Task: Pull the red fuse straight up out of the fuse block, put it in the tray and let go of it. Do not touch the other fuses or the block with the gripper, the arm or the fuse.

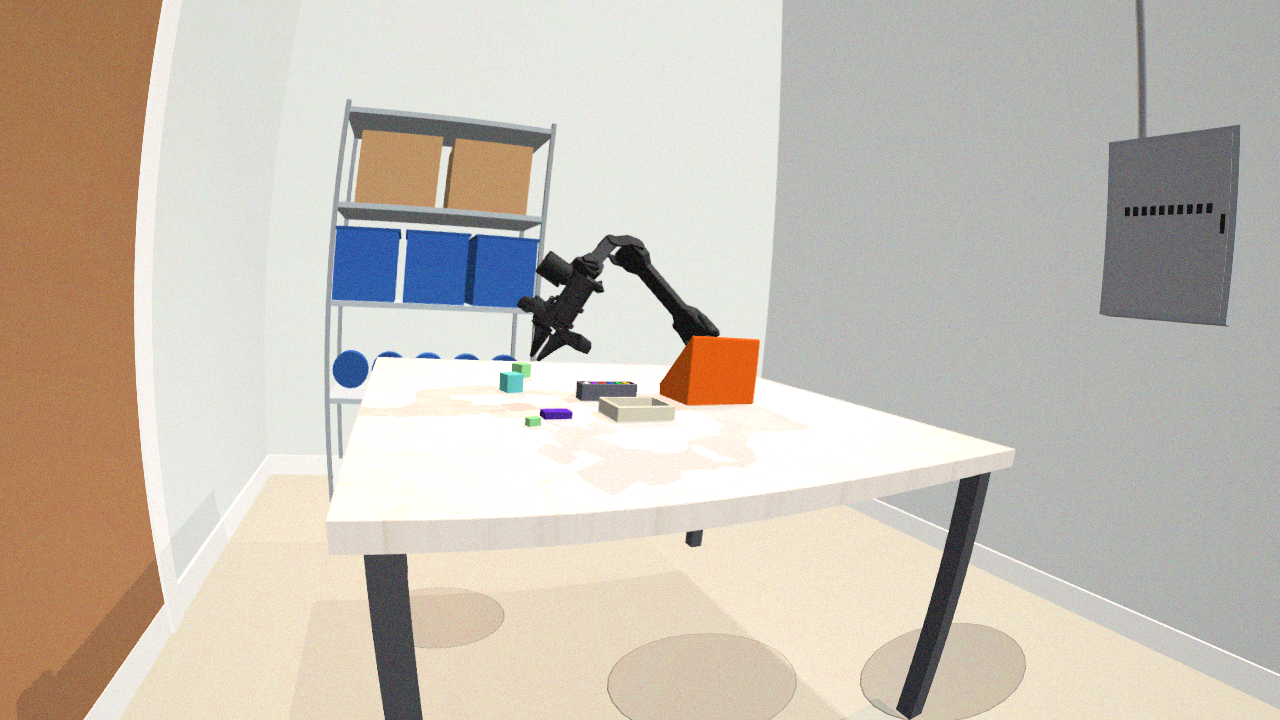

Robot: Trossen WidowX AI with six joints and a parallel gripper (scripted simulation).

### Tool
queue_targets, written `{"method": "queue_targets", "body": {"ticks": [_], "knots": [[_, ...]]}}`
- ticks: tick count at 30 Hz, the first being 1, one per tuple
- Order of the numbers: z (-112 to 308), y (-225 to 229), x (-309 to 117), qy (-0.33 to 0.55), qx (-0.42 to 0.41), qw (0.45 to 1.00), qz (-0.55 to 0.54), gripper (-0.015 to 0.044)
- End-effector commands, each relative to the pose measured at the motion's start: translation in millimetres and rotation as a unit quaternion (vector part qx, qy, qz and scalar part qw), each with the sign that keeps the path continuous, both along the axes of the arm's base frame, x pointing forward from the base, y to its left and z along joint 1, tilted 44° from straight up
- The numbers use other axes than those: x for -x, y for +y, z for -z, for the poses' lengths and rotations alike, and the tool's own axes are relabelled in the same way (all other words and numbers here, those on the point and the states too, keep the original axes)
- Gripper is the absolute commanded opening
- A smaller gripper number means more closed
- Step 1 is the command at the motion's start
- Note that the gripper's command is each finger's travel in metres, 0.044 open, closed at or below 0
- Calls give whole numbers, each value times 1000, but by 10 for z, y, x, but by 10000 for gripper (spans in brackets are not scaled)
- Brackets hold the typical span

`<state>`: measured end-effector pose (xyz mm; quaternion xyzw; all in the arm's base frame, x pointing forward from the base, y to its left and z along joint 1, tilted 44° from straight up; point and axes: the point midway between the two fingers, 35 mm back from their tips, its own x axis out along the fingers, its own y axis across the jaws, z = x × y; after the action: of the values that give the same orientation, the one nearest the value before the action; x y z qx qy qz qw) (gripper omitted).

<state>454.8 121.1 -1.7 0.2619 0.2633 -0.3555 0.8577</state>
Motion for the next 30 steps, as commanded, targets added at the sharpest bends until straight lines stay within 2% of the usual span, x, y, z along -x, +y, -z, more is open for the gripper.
{"method": "queue_targets", "body": {"ticks": [1, 12, 30], "knots": [[2, -366, 686, 70, -15, 992, 107, 74], [-139, -760, 1604, 129, 11, 960, 250, 74], [-160, -835, 1639, 131, 14, 957, 257, 74]]}}
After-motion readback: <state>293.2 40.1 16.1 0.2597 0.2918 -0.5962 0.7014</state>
